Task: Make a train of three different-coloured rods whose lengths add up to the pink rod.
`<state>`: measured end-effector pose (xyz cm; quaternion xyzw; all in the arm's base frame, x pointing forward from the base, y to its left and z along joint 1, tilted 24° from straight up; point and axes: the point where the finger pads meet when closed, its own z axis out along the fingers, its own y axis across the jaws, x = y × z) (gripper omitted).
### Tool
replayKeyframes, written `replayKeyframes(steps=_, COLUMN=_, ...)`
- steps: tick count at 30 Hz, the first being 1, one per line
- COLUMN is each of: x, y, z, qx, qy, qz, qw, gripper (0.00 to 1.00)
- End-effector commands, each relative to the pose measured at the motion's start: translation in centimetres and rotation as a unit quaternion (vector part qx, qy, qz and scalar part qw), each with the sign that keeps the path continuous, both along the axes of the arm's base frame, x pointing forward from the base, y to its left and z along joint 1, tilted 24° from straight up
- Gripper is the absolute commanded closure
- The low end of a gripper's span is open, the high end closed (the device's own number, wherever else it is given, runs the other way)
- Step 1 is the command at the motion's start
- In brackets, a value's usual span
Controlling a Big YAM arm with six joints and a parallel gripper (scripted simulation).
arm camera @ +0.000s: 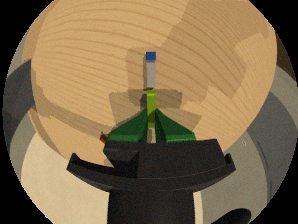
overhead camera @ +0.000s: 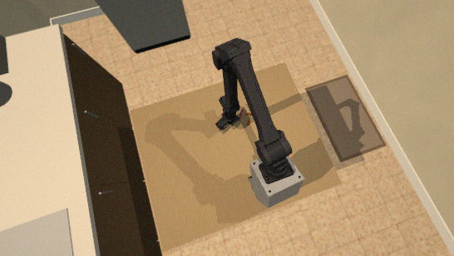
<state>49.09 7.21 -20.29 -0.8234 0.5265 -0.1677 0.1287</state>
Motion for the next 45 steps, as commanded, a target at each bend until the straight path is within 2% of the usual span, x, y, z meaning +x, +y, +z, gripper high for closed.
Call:
replayKeyframes(steps=1, x=0.4, y=-0.5, z=0.9, qx=0.001, qy=-0.007, qz=0.000, qw=1.000, gripper=0.96)
replayKeyframes(steps=14, x=0.4, y=-0.6, z=0.8, qx=0.001, qy=-0.007, qz=0.000, qw=1.000, gripper=0.96)
replayKeyframes(steps=19, x=0.3, y=-0.6, z=-0.4, qx=0.000, qy=-0.001, qz=0.000, qw=1.000, gripper=0.96)
replayKeyframes(steps=23, x=0.4, y=-0.6, z=-0.5, qx=0.000, qy=-0.004, qz=0.000, qw=1.000, gripper=0.96)
replayKeyframes(steps=24, x=-0.1, y=-0.6, z=-0.5, qx=0.000, qy=0.000, qz=0.000, qw=1.000, gripper=0.96)
replayKeyframes(steps=27, x=0.6, y=-0.5, z=-0.8, qx=0.000, qy=-0.004, qz=0.000, qw=1.000, gripper=0.96)
replayKeyframes(steps=32, x=0.4, y=-0.6, z=-1.2, qx=0.000, qy=-0.001, qz=0.000, qw=1.000, gripper=0.96)
replayKeyframes(steps=35, x=0.9, y=-0.5, z=-0.8, qx=0.001, qy=-0.007, qz=0.000, qw=1.000, gripper=0.96)
replayKeyframes(steps=45, x=0.6, y=-0.6, z=-1.0, qx=0.000, qy=-0.003, qz=0.000, qw=1.000, gripper=0.96)
